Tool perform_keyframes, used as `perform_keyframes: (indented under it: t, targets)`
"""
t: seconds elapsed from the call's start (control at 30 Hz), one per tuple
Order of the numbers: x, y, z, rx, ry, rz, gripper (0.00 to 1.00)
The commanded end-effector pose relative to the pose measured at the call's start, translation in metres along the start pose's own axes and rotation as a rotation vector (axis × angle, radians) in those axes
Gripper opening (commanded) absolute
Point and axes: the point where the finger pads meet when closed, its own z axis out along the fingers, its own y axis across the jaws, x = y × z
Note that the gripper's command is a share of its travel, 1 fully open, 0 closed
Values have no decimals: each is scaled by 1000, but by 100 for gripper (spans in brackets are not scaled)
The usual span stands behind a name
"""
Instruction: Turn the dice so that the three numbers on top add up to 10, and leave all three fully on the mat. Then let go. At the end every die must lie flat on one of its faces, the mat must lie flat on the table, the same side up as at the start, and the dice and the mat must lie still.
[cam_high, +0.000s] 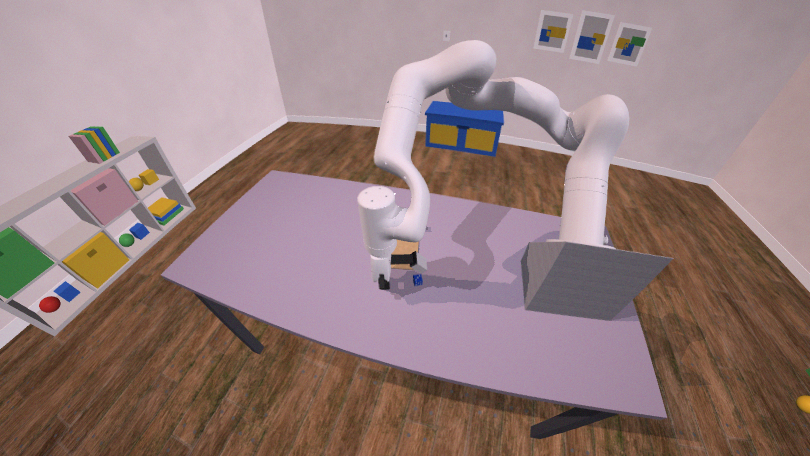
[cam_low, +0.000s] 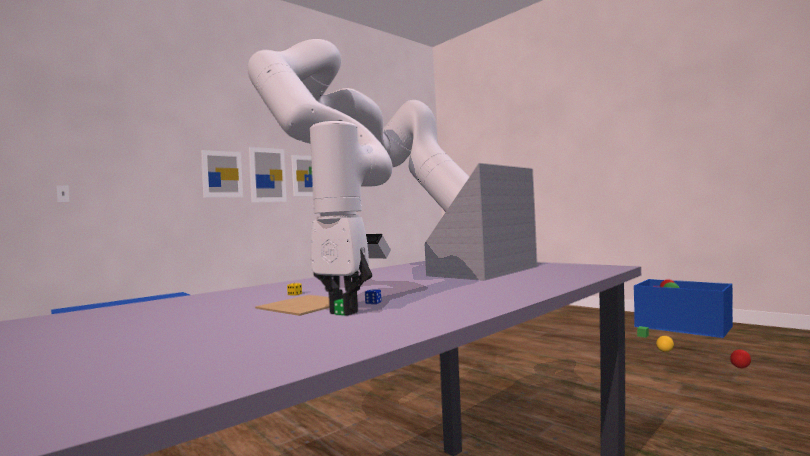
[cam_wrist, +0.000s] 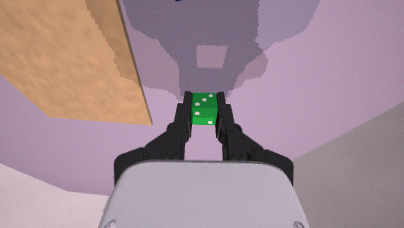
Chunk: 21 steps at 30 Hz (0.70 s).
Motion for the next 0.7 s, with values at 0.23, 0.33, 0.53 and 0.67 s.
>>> perform_keyframes:
  t: [0.23,0.33,0.53,0.67]
  targets:
    - [-1,0,-16,0,-2,0,21]
    - [-1,0,-36,0,-2,0,21]
    - [-1,0,-80,0,-2,0,21]
    - [-1,0,-91,0,-2,0,21]
